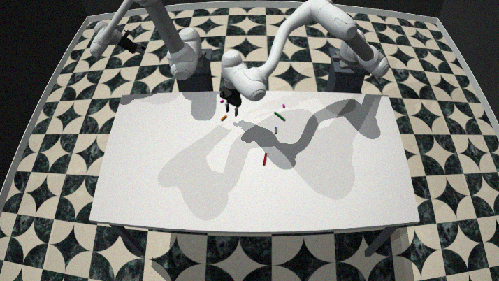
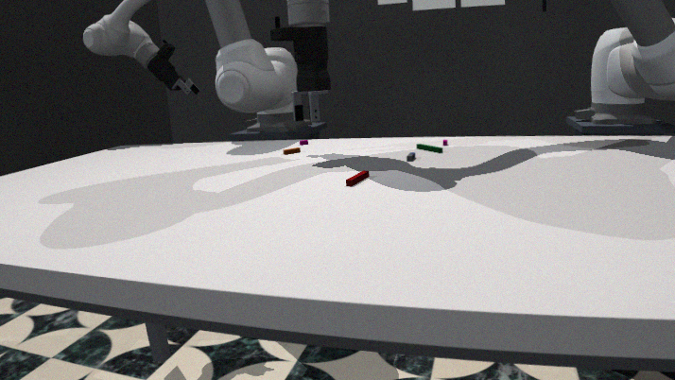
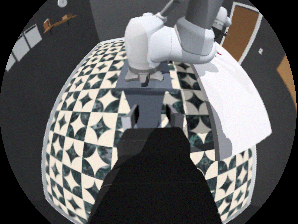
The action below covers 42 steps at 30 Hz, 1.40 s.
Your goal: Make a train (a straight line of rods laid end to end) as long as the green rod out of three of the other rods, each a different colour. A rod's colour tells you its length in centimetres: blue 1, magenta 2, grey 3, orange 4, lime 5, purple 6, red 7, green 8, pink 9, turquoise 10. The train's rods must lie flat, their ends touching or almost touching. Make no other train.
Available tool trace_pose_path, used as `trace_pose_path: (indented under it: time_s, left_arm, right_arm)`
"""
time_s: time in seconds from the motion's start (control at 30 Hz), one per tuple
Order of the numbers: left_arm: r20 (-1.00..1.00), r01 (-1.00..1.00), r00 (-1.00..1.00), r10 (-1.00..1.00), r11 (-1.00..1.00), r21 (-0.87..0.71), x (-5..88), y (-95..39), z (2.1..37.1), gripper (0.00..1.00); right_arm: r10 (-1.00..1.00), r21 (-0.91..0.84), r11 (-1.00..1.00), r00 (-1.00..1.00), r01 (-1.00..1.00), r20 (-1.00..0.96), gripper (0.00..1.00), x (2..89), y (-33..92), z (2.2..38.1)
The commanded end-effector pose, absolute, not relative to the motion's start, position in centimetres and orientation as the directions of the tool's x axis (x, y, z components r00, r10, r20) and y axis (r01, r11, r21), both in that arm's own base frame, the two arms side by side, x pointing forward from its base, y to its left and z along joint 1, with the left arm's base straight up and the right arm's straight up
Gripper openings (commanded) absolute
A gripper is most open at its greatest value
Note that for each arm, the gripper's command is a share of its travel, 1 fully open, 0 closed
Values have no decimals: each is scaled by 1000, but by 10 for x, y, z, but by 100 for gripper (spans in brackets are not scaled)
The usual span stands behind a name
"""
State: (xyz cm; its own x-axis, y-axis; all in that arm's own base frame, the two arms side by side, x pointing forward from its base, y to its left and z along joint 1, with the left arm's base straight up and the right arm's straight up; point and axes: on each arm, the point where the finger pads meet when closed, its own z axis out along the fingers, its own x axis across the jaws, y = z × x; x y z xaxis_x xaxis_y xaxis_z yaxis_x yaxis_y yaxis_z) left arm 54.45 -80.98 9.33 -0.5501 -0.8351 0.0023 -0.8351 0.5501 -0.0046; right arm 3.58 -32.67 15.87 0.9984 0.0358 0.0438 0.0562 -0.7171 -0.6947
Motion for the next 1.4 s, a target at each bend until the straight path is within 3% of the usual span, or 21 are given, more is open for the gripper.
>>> trace_pose_path:
  time_s: [0.0, 0.1, 0.13, 1.37]
  left_arm:
    - [-1, -786, -619, -786, 619, 1, 525, -847, 90, 100]
    - [-1, -762, -648, -762, 648, 1, 515, -863, 88, 100]
    - [-1, -762, -648, -762, 648, 1, 515, -863, 88, 54]
    - [0, -765, -644, -765, 644, -1, 516, -862, 83, 54]
  right_arm:
    - [36, -706, -706, 999, 52, 38, 100, 33, -323, 159]
    - [36, -706, -706, 999, 52, 38, 100, 33, -323, 159]
    - [36, -706, -706, 999, 52, 38, 100, 33, -323, 159]
    - [36, -706, -706, 999, 52, 38, 100, 33, -323, 159]
